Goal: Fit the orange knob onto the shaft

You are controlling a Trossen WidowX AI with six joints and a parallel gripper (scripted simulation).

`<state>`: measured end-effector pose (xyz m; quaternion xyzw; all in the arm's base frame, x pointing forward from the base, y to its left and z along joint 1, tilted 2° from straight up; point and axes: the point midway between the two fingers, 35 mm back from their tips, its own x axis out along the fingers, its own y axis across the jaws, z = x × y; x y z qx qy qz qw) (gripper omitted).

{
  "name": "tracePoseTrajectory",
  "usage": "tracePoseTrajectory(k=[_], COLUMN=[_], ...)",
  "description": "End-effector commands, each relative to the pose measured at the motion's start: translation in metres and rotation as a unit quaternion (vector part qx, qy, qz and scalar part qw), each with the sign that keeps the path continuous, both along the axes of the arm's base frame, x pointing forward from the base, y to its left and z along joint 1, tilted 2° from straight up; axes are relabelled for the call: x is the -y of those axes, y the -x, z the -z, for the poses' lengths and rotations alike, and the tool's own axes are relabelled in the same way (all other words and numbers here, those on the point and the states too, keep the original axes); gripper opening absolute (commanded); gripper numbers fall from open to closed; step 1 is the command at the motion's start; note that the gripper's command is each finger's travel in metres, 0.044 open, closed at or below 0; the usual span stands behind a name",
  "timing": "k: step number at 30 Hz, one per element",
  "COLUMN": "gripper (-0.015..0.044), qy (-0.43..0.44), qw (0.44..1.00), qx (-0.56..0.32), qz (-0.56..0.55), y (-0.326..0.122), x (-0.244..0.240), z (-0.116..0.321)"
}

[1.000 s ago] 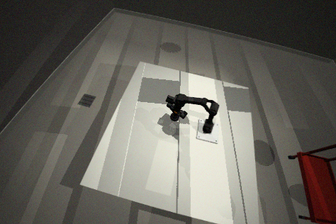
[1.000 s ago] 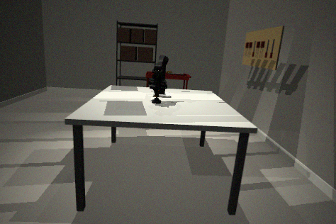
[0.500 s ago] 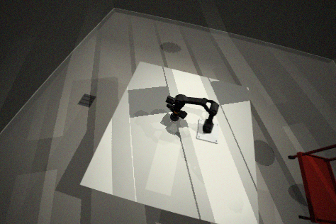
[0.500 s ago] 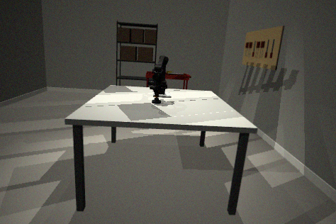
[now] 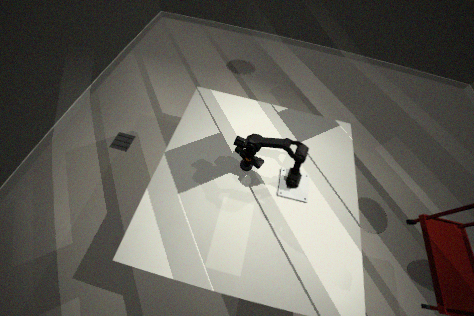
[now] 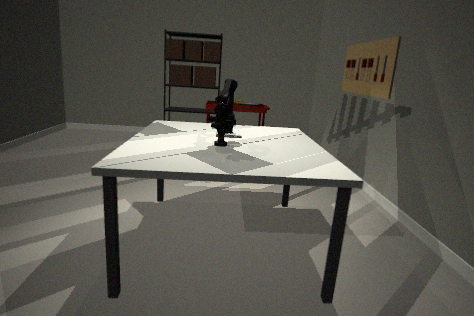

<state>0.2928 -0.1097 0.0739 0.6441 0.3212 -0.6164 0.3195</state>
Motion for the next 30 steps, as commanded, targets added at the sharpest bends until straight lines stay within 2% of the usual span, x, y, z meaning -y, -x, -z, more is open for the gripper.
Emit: tracePoseTrajectory(k=[1, 7, 24, 30], gripper=[0.0, 0.0, 0.044, 0.044], qy=[0.0, 0.0, 0.0, 0.0], qw=[1.0, 1.0, 1.0, 1.0], qx=[0.0, 0.0, 0.0, 0.0], qz=[0.0, 0.0, 0.0, 0.0], y=[0.0, 0.0, 0.0, 0.0], x=[0.0, 0.0, 0.0, 0.0], z=[0.0, 0.0, 0.0, 0.0])
